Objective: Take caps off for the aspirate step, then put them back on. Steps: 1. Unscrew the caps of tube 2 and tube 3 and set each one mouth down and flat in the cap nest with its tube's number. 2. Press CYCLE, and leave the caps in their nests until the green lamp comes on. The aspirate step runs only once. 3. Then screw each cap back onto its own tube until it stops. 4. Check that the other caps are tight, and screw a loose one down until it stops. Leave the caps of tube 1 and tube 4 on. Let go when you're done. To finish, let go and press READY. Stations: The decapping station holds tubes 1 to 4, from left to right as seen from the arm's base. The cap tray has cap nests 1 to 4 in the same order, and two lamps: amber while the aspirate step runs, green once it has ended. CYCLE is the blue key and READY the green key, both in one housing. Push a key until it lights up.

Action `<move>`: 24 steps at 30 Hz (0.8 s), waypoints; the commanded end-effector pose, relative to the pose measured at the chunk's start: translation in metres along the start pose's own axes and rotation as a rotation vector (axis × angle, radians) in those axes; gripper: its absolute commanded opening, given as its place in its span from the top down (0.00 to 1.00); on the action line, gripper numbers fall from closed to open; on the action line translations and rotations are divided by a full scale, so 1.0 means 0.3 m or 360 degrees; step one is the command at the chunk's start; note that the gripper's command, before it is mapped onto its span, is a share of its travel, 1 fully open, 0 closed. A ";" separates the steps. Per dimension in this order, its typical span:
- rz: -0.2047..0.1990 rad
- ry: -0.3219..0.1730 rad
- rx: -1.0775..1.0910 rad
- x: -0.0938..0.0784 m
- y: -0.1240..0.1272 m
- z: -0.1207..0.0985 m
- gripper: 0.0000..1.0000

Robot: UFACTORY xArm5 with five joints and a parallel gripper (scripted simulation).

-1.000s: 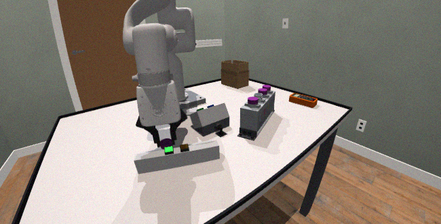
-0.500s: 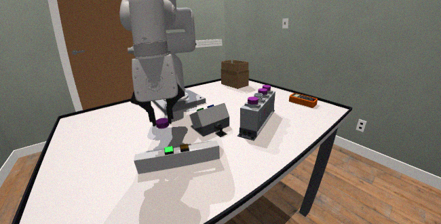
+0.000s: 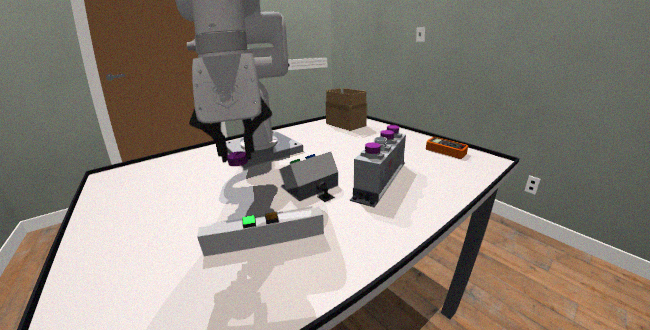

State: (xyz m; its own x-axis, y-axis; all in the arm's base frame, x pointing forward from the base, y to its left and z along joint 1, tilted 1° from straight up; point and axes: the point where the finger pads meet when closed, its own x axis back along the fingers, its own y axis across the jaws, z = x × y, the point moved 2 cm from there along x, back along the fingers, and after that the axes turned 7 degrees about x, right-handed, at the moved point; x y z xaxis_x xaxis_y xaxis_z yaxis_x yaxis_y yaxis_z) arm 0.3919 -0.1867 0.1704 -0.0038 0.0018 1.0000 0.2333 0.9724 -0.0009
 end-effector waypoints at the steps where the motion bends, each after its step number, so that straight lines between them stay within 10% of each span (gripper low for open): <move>1: 0.0012 -0.0007 -0.0444 0.008 0.111 0.014 1.00; 24: 0.0010 -0.0007 -0.0496 0.005 0.519 0.082 1.00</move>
State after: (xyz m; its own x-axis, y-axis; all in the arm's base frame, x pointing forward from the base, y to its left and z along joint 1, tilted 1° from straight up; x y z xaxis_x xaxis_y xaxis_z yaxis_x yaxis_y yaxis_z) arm 0.4002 -0.0586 0.1701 -0.0009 0.0002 1.0000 0.5174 0.8558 0.0003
